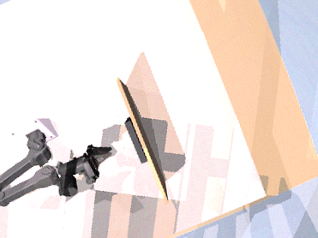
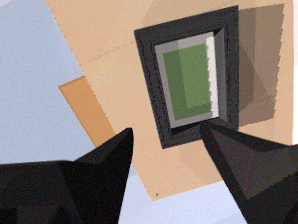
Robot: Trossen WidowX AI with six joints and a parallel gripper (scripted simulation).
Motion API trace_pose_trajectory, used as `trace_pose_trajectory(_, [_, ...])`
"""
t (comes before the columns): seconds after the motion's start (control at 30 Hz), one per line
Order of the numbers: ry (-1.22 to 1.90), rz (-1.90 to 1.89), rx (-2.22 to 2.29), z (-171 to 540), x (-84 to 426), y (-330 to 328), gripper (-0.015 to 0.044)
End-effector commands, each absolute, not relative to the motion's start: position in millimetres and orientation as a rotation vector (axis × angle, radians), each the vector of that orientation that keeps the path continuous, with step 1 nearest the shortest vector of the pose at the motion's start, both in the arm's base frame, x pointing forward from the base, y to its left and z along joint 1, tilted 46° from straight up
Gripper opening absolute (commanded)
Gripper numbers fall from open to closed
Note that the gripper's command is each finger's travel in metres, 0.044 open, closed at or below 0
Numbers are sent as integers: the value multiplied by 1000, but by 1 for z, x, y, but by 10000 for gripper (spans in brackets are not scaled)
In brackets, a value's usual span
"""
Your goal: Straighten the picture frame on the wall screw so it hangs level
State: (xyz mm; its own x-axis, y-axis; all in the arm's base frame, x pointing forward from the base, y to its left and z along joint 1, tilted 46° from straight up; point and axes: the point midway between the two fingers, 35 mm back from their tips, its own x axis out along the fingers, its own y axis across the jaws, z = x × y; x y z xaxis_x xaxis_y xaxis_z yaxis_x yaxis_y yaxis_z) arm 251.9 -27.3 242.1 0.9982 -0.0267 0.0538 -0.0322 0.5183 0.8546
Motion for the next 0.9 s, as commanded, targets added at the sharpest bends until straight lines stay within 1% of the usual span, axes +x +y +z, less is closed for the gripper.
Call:
trace_pose_trajectory(0.0, [-71, 10, 1020, 263, 227, -19, 260])
trace_pose_trajectory(0.23, [-29, -6, 1030, 266, 172, -6, 260])
trace_pose_trajectory(0.47, [-27, -6, 1030, 266, 171, -6, 260])
trace_pose_trajectory(0.5, [-29, -1, 1033, 265, 177, -6, 260])
trace_pose_trajectory(0.87, [-25, 3, 1028, 266, 171, -6, 260])
